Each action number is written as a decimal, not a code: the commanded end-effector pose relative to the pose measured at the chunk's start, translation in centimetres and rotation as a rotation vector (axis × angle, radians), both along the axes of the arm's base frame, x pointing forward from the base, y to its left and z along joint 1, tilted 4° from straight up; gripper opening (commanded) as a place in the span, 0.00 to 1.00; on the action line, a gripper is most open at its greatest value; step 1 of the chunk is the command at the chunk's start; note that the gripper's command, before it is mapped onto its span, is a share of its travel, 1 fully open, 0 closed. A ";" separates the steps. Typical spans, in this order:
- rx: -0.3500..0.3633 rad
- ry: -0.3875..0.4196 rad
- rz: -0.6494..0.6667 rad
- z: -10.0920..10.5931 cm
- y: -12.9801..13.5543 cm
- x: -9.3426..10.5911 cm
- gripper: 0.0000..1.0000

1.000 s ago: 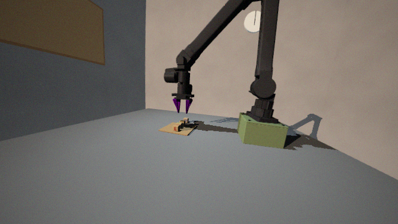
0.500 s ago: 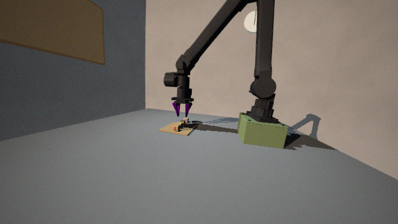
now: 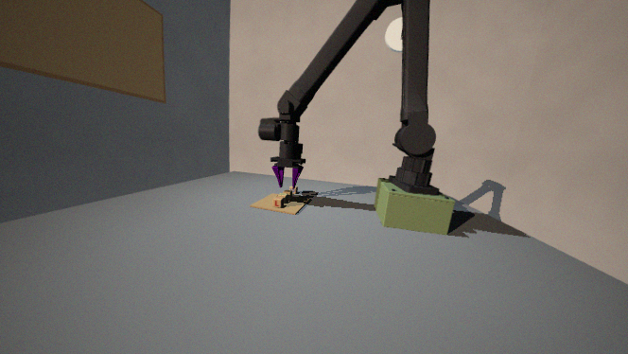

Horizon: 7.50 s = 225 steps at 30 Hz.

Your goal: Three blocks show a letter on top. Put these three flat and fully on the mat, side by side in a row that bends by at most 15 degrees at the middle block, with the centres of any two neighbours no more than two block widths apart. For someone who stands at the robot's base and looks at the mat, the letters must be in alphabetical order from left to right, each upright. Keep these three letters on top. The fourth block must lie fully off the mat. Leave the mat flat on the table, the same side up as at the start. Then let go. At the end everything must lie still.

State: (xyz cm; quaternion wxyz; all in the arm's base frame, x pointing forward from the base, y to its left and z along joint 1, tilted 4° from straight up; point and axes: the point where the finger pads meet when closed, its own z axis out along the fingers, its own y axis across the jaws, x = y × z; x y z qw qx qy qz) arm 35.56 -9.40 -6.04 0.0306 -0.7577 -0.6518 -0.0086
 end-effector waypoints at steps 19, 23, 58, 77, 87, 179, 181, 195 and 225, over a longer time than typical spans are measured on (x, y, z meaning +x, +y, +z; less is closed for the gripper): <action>-0.007 -0.018 -0.004 -0.1 0.2 0.3 0.43; -0.007 -0.018 -0.004 -0.1 0.2 0.3 0.43; -0.007 -0.018 -0.004 -0.1 0.2 0.3 0.43; -0.013 -0.041 -0.004 0.8 0.2 0.4 0.43; -0.013 -0.041 -0.004 0.8 0.2 0.4 0.43; -0.015 -0.050 -0.004 1.0 -0.3 2.5 0.43; -0.015 -0.050 -0.004 1.0 -0.3 2.5 0.43; -0.015 -0.050 -0.004 1.0 -0.3 2.5 0.43; -0.009 -0.026 -0.004 -1.5 0.1 1.3 0.43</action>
